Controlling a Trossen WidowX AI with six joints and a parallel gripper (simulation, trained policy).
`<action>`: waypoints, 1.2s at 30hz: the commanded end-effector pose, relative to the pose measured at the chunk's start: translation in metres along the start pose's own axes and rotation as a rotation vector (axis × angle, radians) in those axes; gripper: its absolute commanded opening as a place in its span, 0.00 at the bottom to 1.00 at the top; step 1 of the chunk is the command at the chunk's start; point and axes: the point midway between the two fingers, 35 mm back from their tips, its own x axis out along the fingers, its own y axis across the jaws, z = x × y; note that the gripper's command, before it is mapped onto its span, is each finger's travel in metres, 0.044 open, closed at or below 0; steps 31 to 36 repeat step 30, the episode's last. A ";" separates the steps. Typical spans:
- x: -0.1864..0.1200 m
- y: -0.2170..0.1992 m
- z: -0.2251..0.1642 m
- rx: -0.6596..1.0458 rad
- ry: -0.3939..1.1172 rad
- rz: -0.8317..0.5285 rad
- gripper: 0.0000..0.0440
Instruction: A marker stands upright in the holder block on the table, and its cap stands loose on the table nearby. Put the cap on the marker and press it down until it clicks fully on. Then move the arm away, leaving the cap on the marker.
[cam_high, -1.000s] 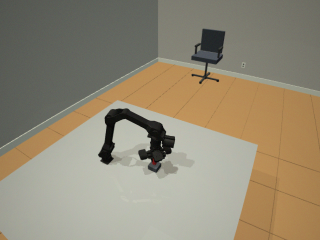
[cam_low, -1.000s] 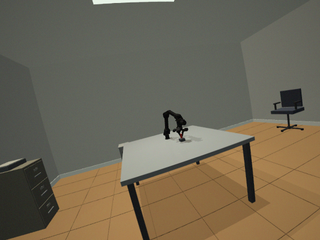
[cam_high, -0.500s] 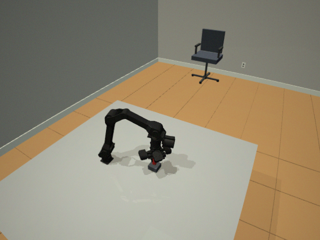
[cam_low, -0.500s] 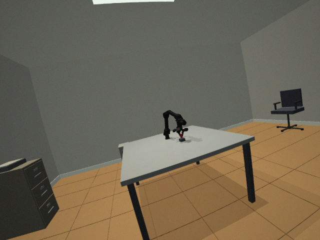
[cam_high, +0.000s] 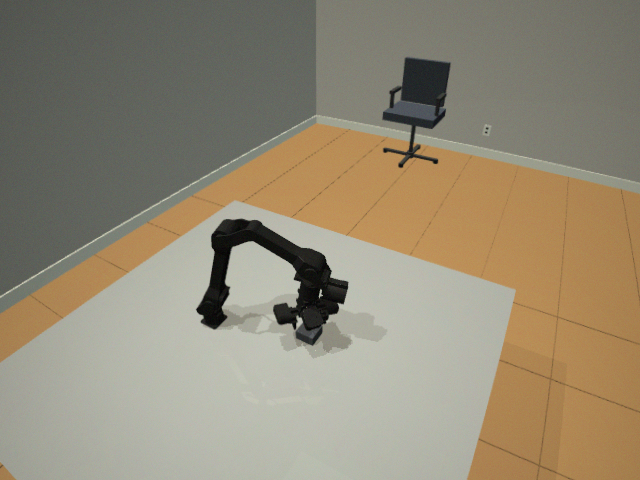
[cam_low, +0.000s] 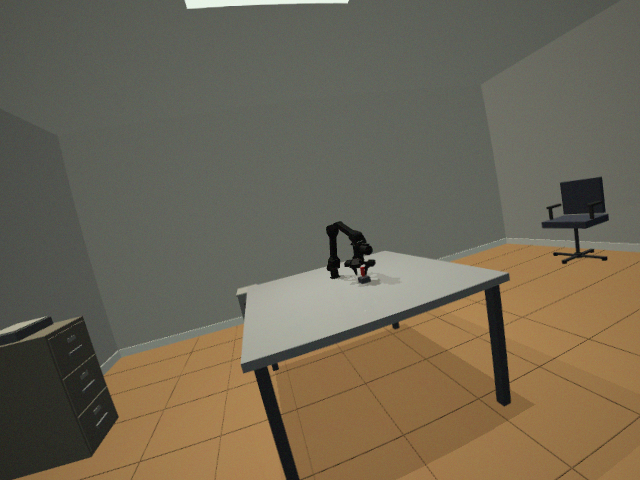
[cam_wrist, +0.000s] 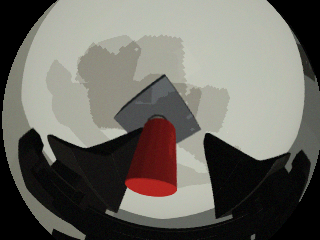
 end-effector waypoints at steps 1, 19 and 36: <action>0.003 -0.006 -0.004 -0.005 0.015 -0.013 0.75; -0.045 0.001 -0.003 -0.020 -0.064 0.113 1.00; -0.068 0.000 -0.005 -0.036 -0.088 0.166 0.99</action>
